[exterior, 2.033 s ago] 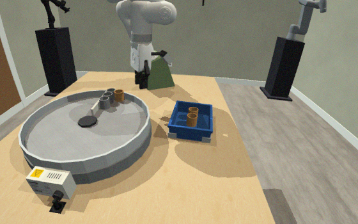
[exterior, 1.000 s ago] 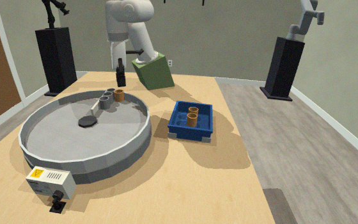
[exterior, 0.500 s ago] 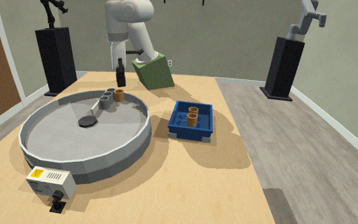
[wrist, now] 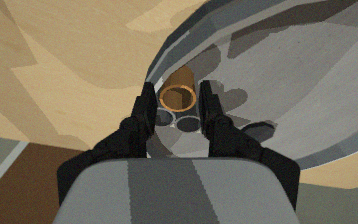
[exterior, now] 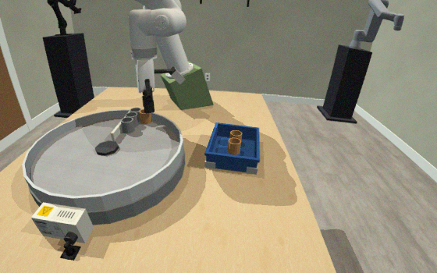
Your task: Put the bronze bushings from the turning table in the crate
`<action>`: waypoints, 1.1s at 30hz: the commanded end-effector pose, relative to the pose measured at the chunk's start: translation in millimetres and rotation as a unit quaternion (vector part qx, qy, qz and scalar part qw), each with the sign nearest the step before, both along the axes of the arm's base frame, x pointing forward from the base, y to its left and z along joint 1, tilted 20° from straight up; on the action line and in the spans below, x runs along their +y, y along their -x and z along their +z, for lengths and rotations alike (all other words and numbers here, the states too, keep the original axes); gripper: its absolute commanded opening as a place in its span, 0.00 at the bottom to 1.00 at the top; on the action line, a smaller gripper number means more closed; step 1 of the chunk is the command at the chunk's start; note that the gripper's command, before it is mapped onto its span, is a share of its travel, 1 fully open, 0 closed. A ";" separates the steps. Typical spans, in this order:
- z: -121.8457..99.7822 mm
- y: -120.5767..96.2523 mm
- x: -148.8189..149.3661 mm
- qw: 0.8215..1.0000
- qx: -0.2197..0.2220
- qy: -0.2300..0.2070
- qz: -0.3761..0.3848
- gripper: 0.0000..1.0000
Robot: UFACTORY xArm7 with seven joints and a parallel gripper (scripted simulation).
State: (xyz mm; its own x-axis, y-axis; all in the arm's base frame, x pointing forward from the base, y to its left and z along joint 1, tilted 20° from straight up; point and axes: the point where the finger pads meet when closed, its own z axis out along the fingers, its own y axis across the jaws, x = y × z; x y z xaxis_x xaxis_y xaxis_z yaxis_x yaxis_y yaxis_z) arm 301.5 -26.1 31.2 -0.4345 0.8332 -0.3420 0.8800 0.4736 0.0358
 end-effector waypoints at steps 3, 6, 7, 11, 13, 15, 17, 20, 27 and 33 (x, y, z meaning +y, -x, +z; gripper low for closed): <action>0.3 -0.9 0.1 1.000 -0.002 0.001 0.000 0.47; 0.3 -0.9 0.1 1.000 -0.002 0.001 0.000 0.47; 0.0 -0.9 0.0 1.000 -0.002 0.001 0.000 0.47; -4.5 -1.9 -1.4 1.000 -0.002 0.001 0.000 0.47; -7.7 -2.5 -2.3 1.000 -0.002 0.001 0.000 0.47; -9.0 -2.8 -2.8 1.000 -0.002 0.001 0.000 0.47; -10.1 -3.0 -3.1 1.000 -0.002 0.001 0.000 0.47; -11.0 -3.1 -3.4 1.000 -0.002 0.001 0.000 0.47; -11.0 -3.1 -3.4 1.000 -0.002 0.001 0.000 0.47; -11.0 -3.1 -3.4 1.000 -0.002 0.001 0.000 0.00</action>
